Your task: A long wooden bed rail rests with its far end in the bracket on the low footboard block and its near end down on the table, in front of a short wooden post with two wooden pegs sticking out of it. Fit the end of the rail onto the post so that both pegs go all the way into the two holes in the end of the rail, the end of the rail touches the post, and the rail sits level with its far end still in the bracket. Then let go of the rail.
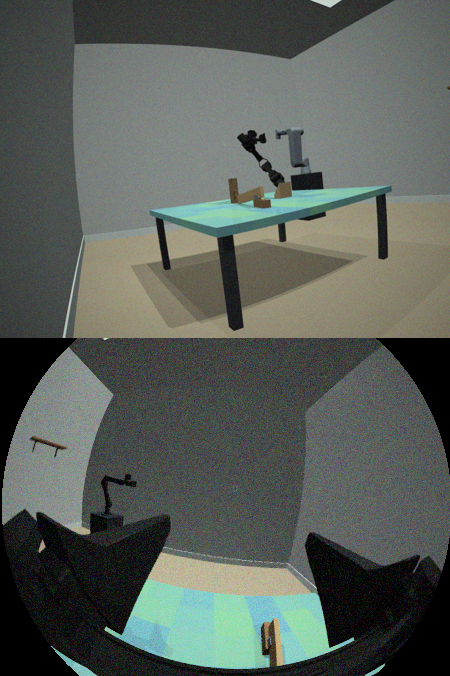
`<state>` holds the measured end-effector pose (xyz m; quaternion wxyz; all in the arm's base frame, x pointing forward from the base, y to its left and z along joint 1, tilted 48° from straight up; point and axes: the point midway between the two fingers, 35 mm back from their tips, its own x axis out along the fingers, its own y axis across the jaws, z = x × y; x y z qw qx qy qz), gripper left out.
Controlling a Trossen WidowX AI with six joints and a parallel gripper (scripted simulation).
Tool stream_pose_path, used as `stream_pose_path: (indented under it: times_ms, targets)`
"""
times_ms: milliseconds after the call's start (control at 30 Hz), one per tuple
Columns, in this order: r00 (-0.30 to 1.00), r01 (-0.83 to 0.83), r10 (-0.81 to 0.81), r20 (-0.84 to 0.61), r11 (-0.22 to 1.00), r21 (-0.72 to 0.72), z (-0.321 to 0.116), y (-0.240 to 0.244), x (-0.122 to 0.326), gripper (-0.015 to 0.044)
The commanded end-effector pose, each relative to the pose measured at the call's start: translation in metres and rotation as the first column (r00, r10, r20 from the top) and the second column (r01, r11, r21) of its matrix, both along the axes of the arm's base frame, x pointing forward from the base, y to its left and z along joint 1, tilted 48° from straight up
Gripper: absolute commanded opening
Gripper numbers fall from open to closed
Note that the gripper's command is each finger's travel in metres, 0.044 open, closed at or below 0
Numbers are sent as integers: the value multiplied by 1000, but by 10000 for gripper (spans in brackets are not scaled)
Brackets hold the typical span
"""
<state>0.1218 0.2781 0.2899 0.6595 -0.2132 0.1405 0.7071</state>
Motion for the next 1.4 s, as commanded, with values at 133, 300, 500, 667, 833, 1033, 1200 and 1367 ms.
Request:
stream_pose_path:
  times_ms: [133,300,500,667,833,1033,1200,1367]
  targets:
    - [958,283,-278,75,858,-428,-90,-20,93,440]
    - [917,376,-352,186,611,-697,-147,-61,138,440]
    - [908,367,-292,301,206,-907,-199,-127,175,440]
    - [946,273,-125,300,-200,-941,-228,-190,200,440]
    - [960,239,-66,271,-310,-920,-234,-207,206,440]
    - [960,239,-66,272,-309,-920,-235,-207,211,440]
    - [960,239,-66,272,-309,-921,-240,-212,212,440]
    - [960,239,-66,272,-308,-921,-246,-218,214,440]
